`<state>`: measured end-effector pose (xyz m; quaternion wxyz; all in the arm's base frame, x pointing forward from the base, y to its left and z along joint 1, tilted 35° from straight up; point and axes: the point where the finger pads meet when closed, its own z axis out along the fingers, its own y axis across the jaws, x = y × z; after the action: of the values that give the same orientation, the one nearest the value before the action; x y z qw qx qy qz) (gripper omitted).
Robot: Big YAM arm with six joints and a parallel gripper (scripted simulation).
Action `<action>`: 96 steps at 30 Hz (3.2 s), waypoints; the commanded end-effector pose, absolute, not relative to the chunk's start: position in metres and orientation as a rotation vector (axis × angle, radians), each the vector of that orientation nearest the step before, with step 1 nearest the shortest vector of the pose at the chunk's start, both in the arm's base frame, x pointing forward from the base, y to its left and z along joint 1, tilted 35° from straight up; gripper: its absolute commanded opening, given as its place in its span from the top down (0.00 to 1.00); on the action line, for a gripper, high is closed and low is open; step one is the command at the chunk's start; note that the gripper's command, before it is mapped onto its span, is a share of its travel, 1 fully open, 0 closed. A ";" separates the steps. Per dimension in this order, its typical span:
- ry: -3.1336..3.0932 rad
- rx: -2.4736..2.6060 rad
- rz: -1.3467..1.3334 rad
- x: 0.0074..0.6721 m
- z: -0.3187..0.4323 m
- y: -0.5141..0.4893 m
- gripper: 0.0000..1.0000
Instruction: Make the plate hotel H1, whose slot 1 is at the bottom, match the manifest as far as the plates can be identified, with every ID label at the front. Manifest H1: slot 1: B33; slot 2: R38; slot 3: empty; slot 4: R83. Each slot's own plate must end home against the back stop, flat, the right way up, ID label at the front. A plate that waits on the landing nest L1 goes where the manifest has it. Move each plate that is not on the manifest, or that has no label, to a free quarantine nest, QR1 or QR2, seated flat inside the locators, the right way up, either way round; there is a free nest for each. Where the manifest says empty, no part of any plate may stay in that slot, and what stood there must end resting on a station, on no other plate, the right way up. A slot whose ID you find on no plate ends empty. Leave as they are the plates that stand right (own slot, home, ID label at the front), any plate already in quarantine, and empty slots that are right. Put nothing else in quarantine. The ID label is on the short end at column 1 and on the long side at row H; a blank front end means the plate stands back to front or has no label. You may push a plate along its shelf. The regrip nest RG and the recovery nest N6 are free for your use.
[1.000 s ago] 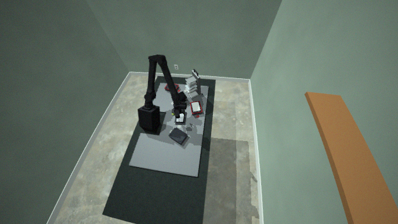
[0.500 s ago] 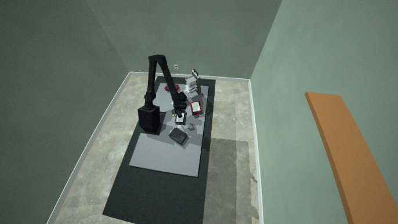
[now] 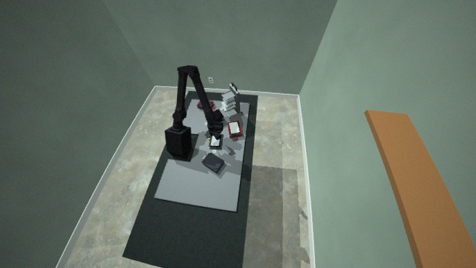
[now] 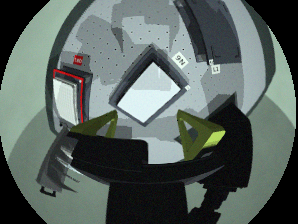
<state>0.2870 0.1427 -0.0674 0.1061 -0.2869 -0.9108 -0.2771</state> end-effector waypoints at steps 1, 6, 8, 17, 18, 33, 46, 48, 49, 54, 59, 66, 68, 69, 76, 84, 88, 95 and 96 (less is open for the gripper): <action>-2.761 -0.723 -0.856 0.296 -0.061 0.139 0.00; -2.818 -0.589 -0.875 0.296 -0.061 0.139 0.00; -2.839 -0.534 -0.882 0.296 -0.061 0.139 0.00; -2.904 -0.343 -0.904 0.296 -0.061 0.139 0.00; -2.912 -0.315 -0.907 0.296 -0.061 0.139 0.00; -3.000 0.067 -0.938 0.296 -0.061 0.139 0.00; -3.038 0.404 -0.952 0.296 -0.061 0.139 0.00; -3.041 0.467 -0.954 0.296 -0.061 0.139 0.00; -3.042 0.498 -0.954 0.296 -0.061 0.139 0.00; -3.043 0.656 -0.956 0.296 -0.061 0.139 0.00; -3.036 0.816 -0.955 0.296 -0.061 0.139 0.00; -3.021 0.976 -0.952 0.296 -0.061 0.139 0.00; -3.013 1.040 -0.950 0.296 -0.061 0.139 0.00; -3.008 1.072 -0.948 0.296 -0.061 0.139 0.00; -2.966 1.300 -0.937 0.296 -0.061 0.139 0.00; -2.898 1.555 -0.918 0.296 -0.061 0.139 0.00; -2.840 1.724 -0.901 0.296 -0.061 0.139 0.00; -2.753 1.934 -0.876 0.296 -0.061 0.139 0.00; -2.732 1.977 -0.870 0.295 -0.061 0.140 0.00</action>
<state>0.2870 0.1427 -0.0674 -0.1491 0.5289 -0.7952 -0.2565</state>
